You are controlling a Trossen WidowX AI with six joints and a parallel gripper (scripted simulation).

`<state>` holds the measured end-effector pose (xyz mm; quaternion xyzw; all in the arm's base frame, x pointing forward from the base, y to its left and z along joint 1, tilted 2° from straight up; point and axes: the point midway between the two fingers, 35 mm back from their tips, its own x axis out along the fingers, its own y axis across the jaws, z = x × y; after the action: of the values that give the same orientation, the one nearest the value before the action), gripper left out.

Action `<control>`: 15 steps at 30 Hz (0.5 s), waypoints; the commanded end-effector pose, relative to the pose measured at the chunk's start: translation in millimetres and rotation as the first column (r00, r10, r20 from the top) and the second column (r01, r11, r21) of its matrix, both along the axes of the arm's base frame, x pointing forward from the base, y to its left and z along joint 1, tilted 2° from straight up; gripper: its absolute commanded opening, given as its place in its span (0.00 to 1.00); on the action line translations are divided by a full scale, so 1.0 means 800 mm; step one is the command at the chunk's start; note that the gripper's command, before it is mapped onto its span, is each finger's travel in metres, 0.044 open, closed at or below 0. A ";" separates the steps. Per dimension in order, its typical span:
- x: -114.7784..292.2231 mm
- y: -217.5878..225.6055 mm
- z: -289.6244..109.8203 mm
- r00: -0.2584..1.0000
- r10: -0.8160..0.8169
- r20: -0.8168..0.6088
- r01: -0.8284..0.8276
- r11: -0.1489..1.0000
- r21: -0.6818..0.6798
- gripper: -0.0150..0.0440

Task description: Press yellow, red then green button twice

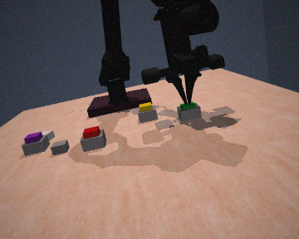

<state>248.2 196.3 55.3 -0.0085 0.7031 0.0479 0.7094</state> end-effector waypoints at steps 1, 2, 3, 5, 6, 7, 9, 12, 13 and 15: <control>0.000 0.000 0.000 1.000 -0.005 -0.001 0.005 1.000 0.001 0.29; 0.000 0.000 0.003 1.000 0.000 0.000 0.000 1.000 0.000 0.29; 0.000 0.000 0.013 1.000 -0.002 0.000 0.002 1.000 0.000 0.29; 0.000 -0.002 0.037 1.000 -0.005 -0.001 0.005 1.000 0.000 0.29; 0.000 -0.002 0.040 1.000 -0.005 -0.001 0.005 1.000 0.000 0.29; 0.000 -0.002 0.040 1.000 -0.005 -0.001 0.005 1.000 0.000 0.29; 0.000 -0.002 0.040 1.000 -0.005 -0.001 0.005 1.000 0.000 0.29; -0.006 0.006 0.062 1.000 -0.005 -0.001 0.005 1.000 0.001 0.42; -0.010 0.011 0.079 1.000 -0.005 -0.001 0.005 1.000 0.002 0.47; -0.021 0.019 0.108 1.000 -0.005 -0.002 0.005 1.000 0.002 0.56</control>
<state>240.5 201.1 106.5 -0.0104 0.7100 0.0414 0.7029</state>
